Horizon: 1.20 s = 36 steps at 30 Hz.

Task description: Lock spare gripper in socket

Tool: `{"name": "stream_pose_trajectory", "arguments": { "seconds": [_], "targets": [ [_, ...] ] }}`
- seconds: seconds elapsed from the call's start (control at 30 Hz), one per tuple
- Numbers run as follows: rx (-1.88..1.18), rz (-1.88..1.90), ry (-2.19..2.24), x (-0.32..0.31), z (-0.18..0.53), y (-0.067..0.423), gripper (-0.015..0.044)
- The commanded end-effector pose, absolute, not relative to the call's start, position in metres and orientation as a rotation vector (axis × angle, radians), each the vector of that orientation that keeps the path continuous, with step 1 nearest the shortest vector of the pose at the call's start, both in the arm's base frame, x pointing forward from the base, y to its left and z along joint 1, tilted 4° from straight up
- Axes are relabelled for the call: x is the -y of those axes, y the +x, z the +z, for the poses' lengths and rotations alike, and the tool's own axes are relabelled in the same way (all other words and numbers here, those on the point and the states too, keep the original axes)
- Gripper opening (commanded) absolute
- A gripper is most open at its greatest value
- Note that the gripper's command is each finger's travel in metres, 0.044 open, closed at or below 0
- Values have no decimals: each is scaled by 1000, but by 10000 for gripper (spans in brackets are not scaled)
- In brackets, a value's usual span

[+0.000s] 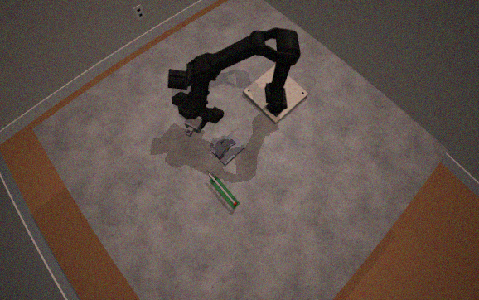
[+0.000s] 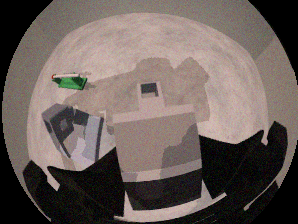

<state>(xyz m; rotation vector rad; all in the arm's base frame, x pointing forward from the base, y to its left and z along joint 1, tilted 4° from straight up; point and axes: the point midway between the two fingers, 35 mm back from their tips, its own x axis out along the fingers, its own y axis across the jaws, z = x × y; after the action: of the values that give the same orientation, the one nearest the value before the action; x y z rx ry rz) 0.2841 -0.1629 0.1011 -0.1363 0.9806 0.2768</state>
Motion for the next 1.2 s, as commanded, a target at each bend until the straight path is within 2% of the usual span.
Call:
{"name": "stream_pose_trajectory", "arguments": {
  "seconds": [0.0,0.23,0.7,1.17],
  "targets": [
    [-958,272,-157,163,125,284,0],
    [-959,272,-157,160,151,278,0],
    [-986,271,-145,159,142,277,0],
    [-1158,278,-149,127,127,272,0]
  ]
}}
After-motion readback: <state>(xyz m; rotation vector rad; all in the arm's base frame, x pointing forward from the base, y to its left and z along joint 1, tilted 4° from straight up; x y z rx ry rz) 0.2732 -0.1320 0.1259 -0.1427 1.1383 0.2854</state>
